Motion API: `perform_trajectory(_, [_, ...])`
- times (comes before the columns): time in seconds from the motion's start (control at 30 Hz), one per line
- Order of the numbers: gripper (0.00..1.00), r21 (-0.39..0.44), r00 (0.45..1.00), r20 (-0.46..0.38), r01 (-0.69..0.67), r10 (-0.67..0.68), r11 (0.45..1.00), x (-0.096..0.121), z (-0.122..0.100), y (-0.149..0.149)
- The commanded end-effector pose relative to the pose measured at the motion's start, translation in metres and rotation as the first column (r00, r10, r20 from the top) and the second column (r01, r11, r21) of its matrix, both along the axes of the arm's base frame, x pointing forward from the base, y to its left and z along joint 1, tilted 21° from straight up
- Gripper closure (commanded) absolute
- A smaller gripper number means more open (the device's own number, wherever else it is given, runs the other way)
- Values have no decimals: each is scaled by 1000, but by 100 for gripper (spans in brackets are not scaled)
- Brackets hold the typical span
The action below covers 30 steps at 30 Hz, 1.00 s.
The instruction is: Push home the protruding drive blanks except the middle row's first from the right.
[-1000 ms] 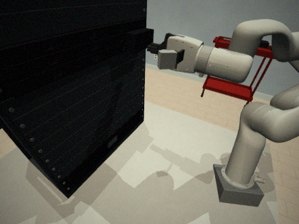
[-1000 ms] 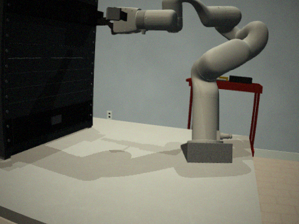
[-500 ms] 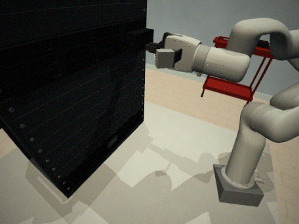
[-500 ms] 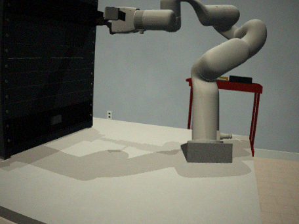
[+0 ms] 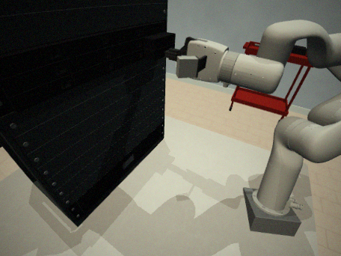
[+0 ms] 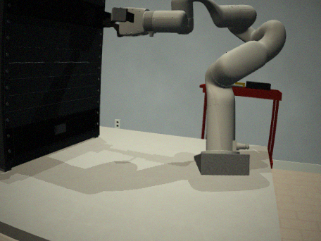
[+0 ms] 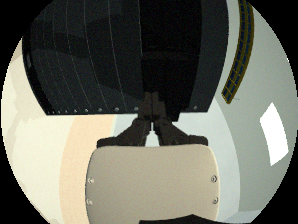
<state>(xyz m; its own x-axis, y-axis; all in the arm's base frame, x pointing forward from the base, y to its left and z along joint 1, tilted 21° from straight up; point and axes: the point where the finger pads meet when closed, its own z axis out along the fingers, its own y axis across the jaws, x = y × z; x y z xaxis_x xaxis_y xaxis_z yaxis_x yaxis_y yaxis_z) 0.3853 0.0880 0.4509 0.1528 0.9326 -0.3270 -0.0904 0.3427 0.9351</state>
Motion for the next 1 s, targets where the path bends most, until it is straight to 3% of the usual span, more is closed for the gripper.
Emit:
perform_trajectory(0.0, [100, 1, 1000, 3, 0, 0, 1000, 0, 2, 0])
perform_trajectory(0.97, [100, 1, 1000, 3, 0, 0, 1000, 19, 5, -2])
